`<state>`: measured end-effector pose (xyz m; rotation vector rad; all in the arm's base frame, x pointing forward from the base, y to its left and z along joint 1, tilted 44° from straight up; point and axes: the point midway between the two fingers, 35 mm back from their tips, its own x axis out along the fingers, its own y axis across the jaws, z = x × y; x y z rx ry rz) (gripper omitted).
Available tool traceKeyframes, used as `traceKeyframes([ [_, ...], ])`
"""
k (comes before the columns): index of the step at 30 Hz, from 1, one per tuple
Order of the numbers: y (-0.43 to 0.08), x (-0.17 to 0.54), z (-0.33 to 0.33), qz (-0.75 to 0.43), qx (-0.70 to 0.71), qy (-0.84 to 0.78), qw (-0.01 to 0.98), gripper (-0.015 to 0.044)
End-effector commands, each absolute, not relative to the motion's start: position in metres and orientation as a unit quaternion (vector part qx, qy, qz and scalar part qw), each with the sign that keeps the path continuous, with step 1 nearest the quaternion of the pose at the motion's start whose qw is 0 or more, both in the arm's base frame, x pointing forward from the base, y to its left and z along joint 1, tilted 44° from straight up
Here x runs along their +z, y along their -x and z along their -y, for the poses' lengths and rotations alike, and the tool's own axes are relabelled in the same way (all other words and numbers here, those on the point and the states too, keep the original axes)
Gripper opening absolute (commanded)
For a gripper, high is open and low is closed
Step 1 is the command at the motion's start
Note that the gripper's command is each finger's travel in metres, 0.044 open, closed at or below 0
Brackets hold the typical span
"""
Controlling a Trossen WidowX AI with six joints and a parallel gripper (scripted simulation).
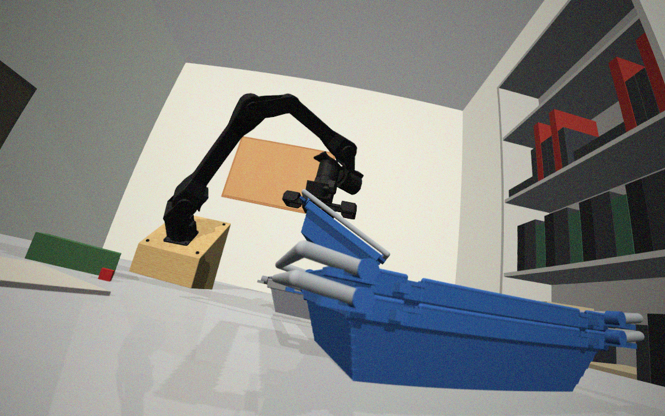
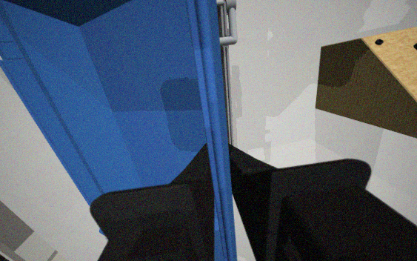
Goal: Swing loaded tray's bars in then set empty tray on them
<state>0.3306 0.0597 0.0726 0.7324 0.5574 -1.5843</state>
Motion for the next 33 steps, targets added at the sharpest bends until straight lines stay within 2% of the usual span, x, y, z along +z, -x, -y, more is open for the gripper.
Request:
traceKeyframes([
  [1,-0.332,0.077,-0.063,-0.236,-0.679,-0.322,0.616,0.0000],
  [33,-0.330,0.054,-0.043,-0.236,-0.679,-0.322,0.616,0.0000],
])
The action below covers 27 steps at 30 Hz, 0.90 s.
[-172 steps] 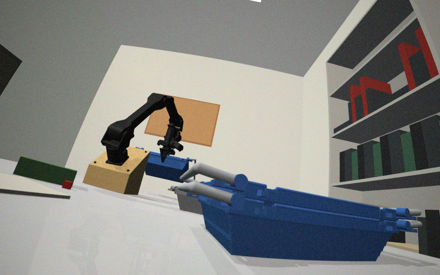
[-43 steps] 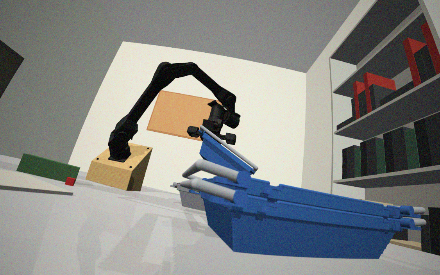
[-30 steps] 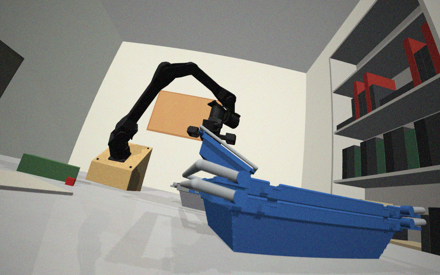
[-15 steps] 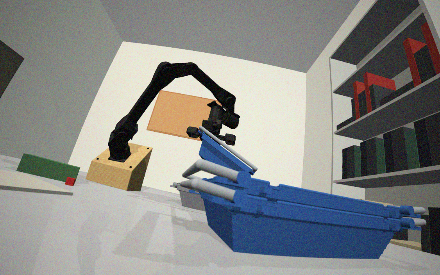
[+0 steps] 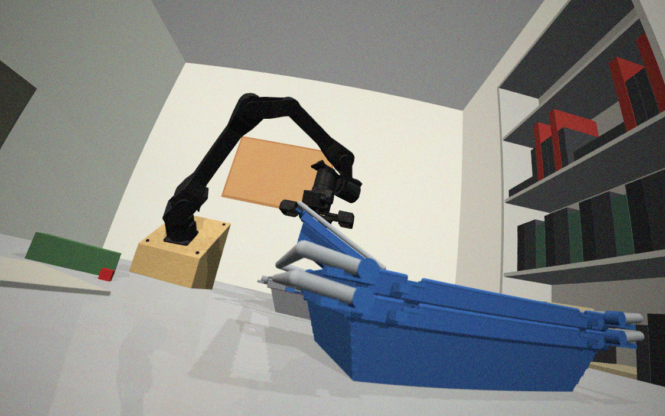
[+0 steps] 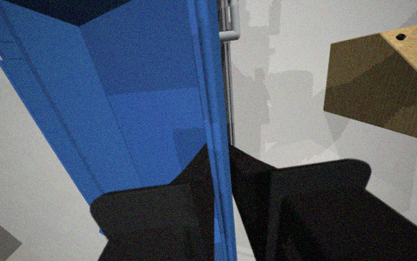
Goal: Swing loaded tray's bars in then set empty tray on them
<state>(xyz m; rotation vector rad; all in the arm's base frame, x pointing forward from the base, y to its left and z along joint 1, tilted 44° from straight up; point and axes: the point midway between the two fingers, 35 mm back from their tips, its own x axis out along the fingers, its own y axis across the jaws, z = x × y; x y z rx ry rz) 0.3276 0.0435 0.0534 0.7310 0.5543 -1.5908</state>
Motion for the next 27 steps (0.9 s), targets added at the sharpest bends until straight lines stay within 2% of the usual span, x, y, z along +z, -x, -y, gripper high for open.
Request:
traceKeyframes([
  [1,-0.330,0.053,-0.042,-0.236,-0.679,-0.322,0.616,0.0000],
  [27,-0.315,0.034,-0.029,-0.235,-0.680,-0.322,0.616,0.0000],
])
